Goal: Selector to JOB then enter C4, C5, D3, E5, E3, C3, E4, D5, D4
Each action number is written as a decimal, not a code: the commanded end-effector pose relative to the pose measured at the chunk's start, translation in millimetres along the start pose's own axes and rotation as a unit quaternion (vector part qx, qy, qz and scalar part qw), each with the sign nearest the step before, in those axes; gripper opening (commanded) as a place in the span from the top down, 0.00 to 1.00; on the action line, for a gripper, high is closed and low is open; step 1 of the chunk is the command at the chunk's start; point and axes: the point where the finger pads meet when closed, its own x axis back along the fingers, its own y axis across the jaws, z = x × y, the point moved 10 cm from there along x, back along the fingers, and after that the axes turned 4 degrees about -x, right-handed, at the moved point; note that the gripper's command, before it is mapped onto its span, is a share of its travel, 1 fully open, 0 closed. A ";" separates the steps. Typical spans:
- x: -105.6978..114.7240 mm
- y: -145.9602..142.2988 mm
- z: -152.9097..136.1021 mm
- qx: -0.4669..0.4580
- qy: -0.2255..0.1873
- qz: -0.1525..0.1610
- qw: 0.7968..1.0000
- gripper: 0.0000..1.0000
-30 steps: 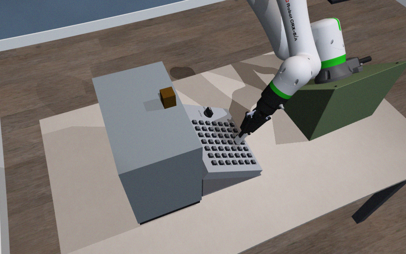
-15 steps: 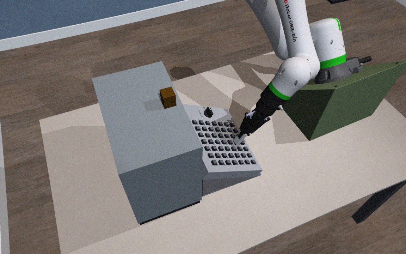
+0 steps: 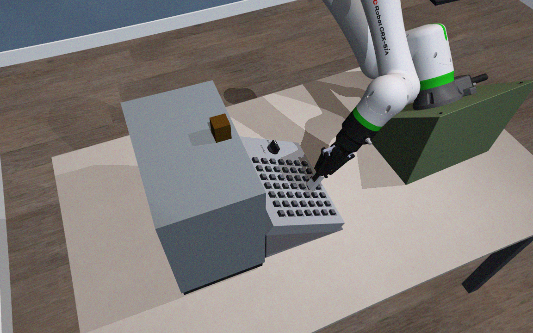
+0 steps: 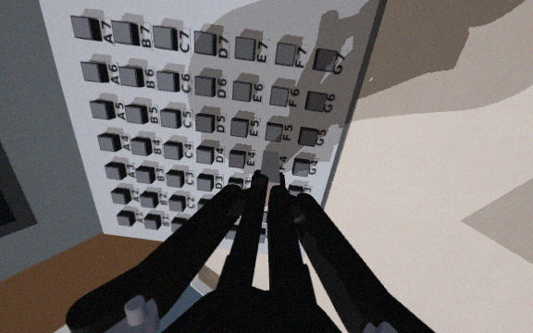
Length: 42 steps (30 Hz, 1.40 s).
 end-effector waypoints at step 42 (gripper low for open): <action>33.7 0.0 0.0 0.000 0.000 0.000 1.000 1.00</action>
